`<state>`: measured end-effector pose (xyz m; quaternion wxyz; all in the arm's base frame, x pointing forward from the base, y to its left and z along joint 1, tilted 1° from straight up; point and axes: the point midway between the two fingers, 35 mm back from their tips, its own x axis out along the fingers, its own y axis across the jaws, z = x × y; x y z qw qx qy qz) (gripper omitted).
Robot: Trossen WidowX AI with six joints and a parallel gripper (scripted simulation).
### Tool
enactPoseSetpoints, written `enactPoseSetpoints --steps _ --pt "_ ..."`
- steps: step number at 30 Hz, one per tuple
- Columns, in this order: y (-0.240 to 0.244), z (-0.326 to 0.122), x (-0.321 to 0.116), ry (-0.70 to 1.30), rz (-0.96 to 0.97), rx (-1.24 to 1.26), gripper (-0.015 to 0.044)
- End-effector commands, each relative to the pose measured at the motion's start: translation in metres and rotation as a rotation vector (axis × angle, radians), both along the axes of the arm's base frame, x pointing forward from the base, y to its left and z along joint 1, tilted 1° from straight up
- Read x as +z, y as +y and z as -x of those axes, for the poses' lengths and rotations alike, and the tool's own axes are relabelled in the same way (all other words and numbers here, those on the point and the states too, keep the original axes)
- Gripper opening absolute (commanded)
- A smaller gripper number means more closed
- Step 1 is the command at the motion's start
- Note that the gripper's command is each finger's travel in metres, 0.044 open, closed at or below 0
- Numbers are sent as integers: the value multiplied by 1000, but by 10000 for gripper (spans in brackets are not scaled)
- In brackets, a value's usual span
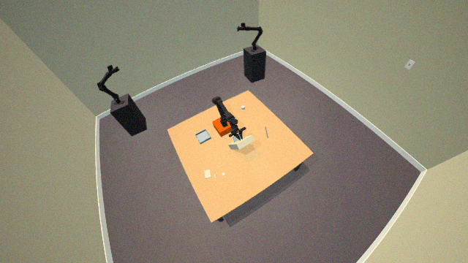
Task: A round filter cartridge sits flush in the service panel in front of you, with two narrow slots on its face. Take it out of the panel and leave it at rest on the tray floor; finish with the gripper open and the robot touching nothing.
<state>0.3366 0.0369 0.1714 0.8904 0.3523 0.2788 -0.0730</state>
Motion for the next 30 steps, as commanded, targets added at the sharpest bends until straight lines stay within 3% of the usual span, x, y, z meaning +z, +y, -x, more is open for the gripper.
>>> enactPoseSetpoints --steps 1,30 --pt "1 -3 -1 -1 -3 2 112" --pt "2 -13 -8 -1 -3 2 112"
